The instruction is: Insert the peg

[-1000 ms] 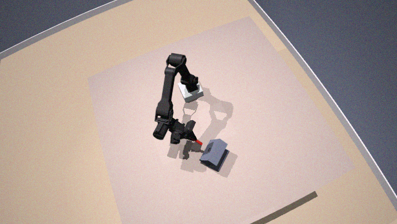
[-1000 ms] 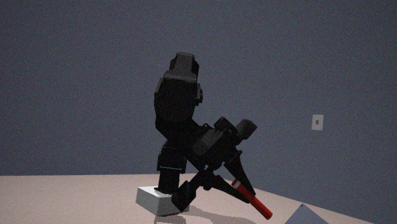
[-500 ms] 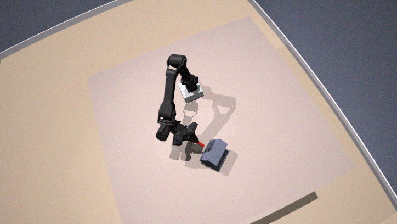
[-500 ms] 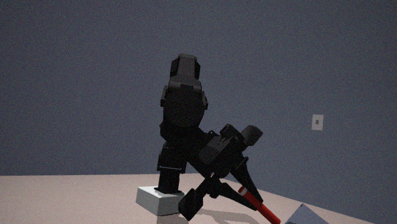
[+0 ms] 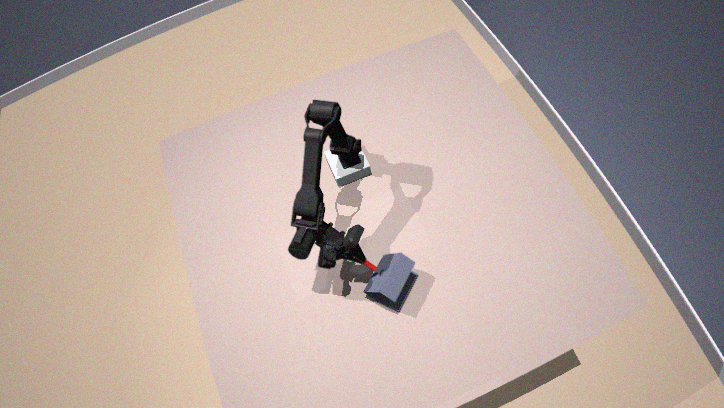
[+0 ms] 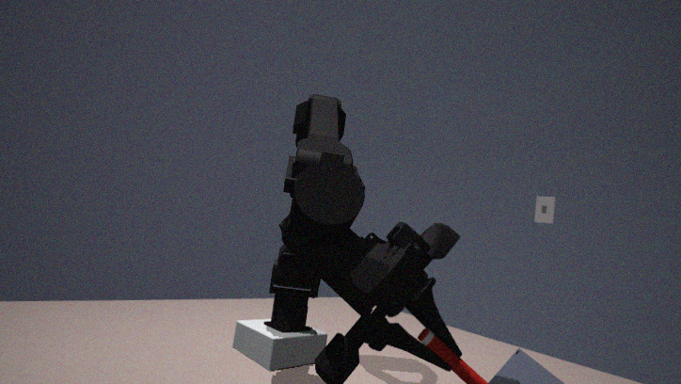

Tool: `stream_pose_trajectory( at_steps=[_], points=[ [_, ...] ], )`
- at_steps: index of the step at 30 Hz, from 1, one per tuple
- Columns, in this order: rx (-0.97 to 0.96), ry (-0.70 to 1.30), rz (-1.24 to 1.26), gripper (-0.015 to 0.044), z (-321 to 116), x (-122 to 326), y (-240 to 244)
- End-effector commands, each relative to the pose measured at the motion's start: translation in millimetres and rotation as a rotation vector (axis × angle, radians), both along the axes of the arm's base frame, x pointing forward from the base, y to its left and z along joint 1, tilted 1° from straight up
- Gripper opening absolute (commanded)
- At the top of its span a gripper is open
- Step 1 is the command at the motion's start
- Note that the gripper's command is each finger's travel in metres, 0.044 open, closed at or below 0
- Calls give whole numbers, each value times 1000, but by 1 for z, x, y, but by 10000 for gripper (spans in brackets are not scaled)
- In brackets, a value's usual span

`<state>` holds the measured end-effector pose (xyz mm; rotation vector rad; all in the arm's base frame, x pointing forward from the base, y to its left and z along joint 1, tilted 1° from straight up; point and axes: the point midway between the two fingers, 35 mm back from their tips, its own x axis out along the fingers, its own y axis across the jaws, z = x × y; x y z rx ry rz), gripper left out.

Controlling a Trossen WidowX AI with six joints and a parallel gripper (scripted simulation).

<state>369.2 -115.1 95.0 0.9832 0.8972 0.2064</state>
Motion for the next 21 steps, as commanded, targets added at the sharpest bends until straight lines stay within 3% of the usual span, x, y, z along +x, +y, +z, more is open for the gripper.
stream_pose_trajectory(
  at_steps=[1, 21],
  points=[
    [5, 4, -1, 0, -4, 3, 4],
    [2, -6, 4, 0, -7, 9, 8]
  ],
)
